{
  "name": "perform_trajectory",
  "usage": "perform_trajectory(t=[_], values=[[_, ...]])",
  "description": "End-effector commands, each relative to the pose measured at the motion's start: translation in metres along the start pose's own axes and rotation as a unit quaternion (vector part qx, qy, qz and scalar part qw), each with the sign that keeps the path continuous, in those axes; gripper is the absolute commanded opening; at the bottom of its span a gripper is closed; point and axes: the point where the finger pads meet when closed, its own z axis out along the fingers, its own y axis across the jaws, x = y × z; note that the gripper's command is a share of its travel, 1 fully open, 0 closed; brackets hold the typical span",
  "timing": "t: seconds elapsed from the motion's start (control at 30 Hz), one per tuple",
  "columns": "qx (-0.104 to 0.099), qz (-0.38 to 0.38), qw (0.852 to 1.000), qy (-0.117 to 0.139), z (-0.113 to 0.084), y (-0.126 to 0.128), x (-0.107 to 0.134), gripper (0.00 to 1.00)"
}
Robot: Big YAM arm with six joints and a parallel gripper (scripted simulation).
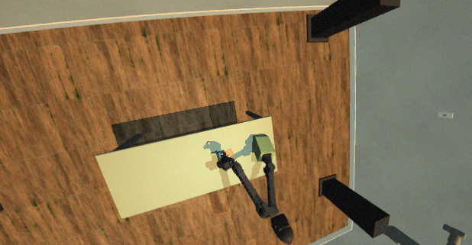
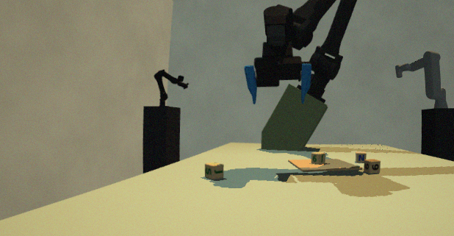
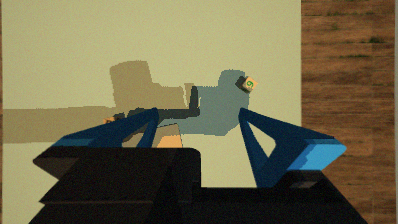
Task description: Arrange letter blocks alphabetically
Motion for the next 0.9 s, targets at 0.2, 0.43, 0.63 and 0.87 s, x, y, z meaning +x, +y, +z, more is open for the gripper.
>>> perform_trajectory(t=[0.2, 0.43, 0.63, 0.87], values=[[0.012, -0.017, 1.0, -0.019, 0.033, -0.122, -0.068, 1.0], [0.002, -0.032, 0.999, -0.015, 0.035, -0.1, -0.072, 1.0], [0.009, -0.03, 0.999, -0.023, 0.029, -0.109, -0.077, 1.0], [0.009, -0.03, 0.999, -0.023, 0.029, -0.109, -0.077, 1.0]])
